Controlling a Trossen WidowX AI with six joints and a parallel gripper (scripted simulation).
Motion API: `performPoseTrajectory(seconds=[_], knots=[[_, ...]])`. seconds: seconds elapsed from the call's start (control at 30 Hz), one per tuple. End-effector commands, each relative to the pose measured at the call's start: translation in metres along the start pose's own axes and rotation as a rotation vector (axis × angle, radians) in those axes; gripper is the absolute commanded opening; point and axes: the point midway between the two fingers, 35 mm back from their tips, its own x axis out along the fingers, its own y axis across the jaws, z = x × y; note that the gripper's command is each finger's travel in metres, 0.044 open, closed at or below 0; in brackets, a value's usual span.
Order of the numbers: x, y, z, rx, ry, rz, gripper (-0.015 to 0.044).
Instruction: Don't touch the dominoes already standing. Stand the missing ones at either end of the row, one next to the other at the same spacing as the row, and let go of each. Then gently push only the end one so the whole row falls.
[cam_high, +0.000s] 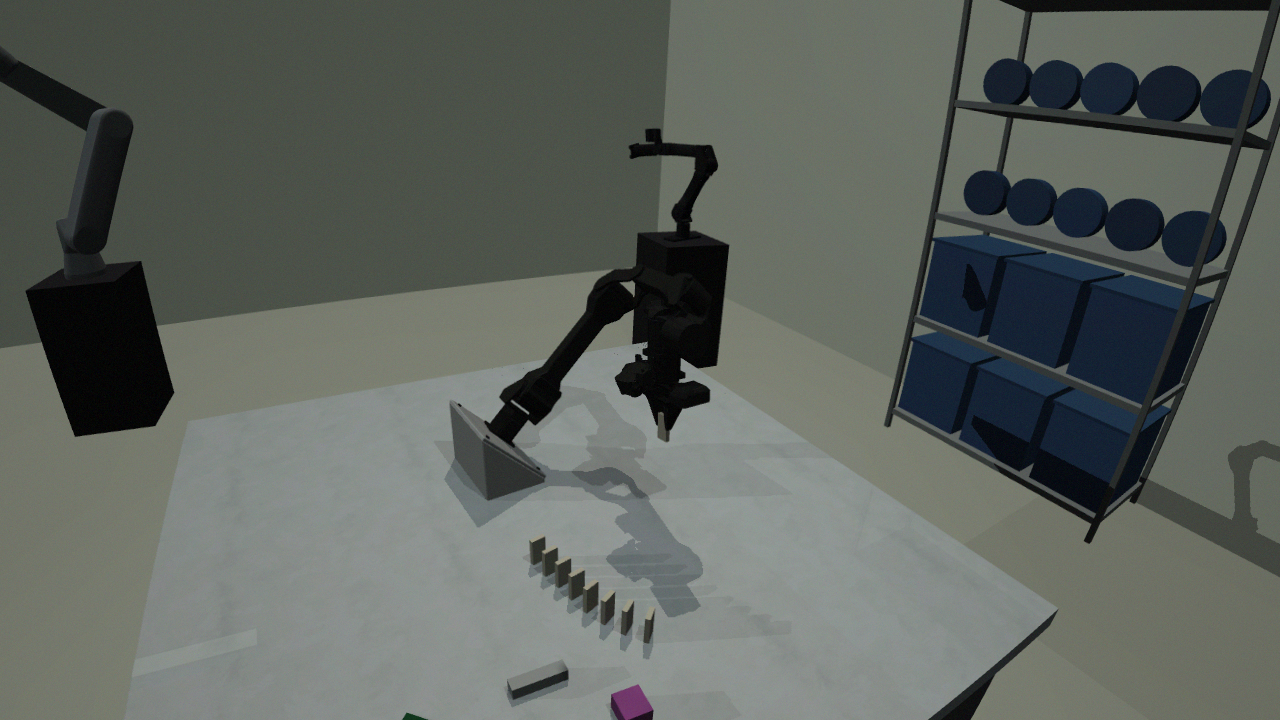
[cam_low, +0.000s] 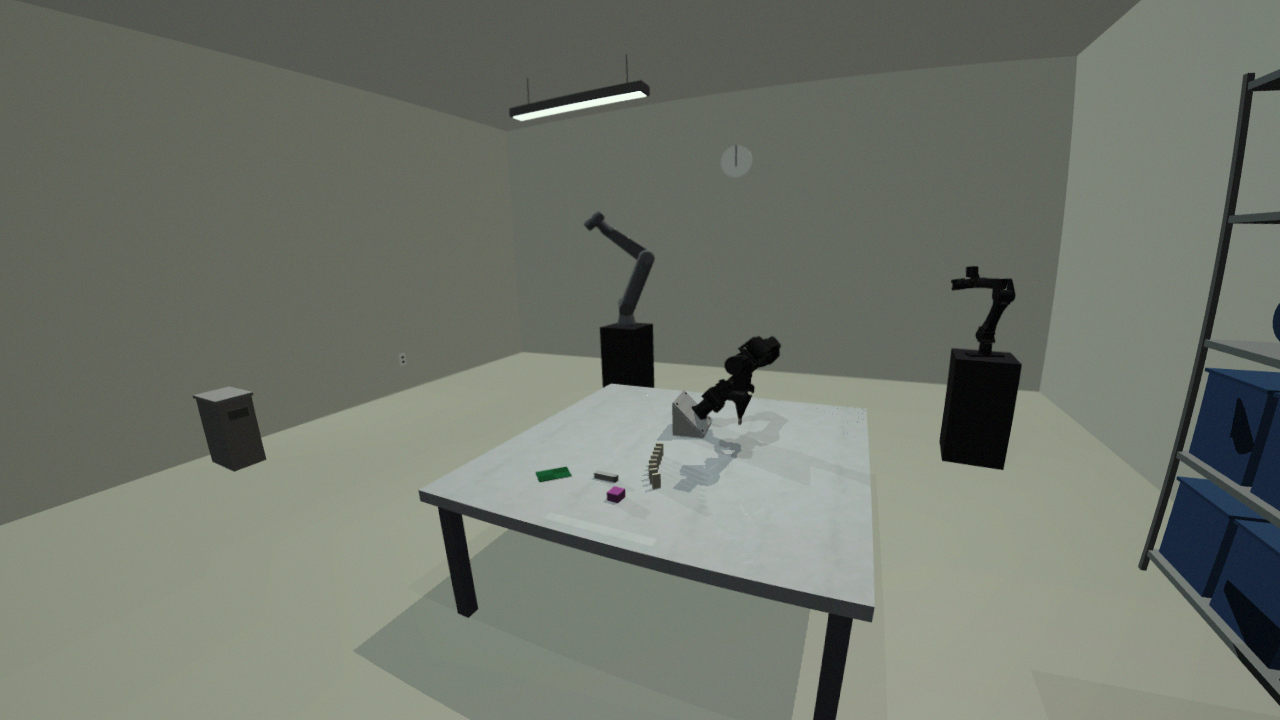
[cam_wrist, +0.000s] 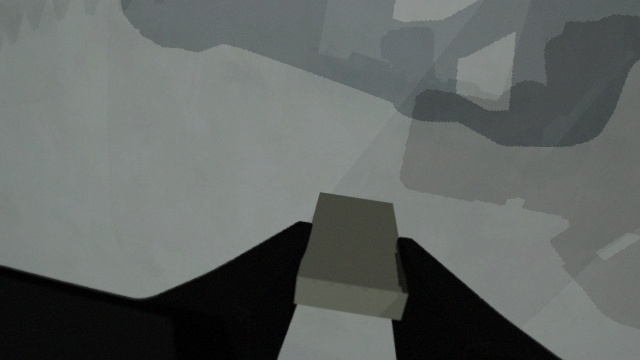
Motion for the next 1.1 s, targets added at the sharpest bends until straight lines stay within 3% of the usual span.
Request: performPoseTrajectory(seconds=[0.0, 0.3, 1.07], knots=[[-0.004, 0.007, 0.014, -0.091, -0.008, 0.0, 0.0107], [-0.006, 0.037, 0.115, -0.719, -0.045, -0.041, 0.0107], [-0.004, 0.022, 0.26, -1.612, 0.068, -0.094, 0.0107]])
